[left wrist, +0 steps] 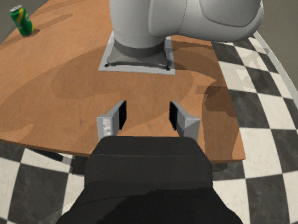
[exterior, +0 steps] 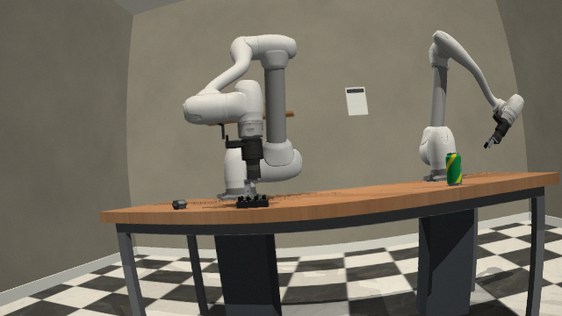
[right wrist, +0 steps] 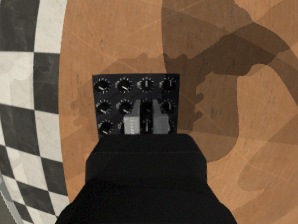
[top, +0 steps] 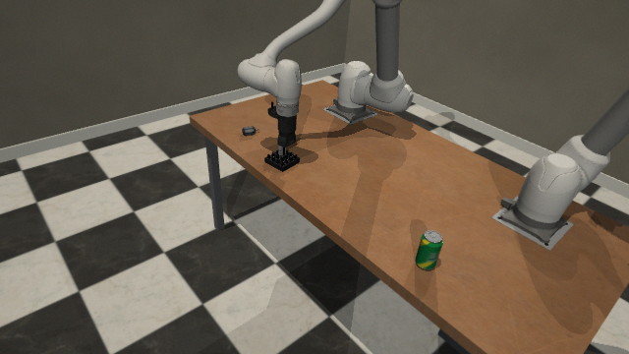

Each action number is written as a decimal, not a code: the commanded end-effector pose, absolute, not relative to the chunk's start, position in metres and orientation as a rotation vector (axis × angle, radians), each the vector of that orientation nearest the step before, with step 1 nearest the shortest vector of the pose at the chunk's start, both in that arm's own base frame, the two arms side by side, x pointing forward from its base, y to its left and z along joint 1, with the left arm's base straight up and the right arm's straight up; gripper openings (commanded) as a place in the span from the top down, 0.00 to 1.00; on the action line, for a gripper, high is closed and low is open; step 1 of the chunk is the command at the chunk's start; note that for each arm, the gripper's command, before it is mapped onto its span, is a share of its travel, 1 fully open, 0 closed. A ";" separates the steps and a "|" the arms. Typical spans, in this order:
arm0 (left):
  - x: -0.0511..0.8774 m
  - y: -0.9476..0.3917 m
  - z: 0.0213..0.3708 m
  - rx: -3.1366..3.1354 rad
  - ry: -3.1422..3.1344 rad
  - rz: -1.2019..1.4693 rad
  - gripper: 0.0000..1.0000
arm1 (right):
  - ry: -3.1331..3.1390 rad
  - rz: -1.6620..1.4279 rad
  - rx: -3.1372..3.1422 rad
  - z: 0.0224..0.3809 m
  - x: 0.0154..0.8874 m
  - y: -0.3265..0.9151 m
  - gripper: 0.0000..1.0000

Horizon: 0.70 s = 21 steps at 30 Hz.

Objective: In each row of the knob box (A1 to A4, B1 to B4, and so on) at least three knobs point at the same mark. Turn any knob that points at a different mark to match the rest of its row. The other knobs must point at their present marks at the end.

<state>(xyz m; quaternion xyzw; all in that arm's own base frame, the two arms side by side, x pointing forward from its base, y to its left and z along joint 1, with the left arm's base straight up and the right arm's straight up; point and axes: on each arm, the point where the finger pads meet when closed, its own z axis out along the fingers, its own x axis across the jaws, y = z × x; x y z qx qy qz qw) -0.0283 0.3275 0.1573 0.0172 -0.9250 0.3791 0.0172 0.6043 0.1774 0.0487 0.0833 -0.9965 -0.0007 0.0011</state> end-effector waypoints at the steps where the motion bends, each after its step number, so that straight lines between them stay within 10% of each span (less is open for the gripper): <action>1: -0.027 0.324 0.159 0.051 -2.877 1.191 0.00 | -3.126 0.004 0.334 0.047 0.603 0.177 0.70; 21: -0.027 0.324 0.159 0.051 -2.877 1.191 0.00 | -3.042 0.002 0.800 0.048 0.604 0.176 0.70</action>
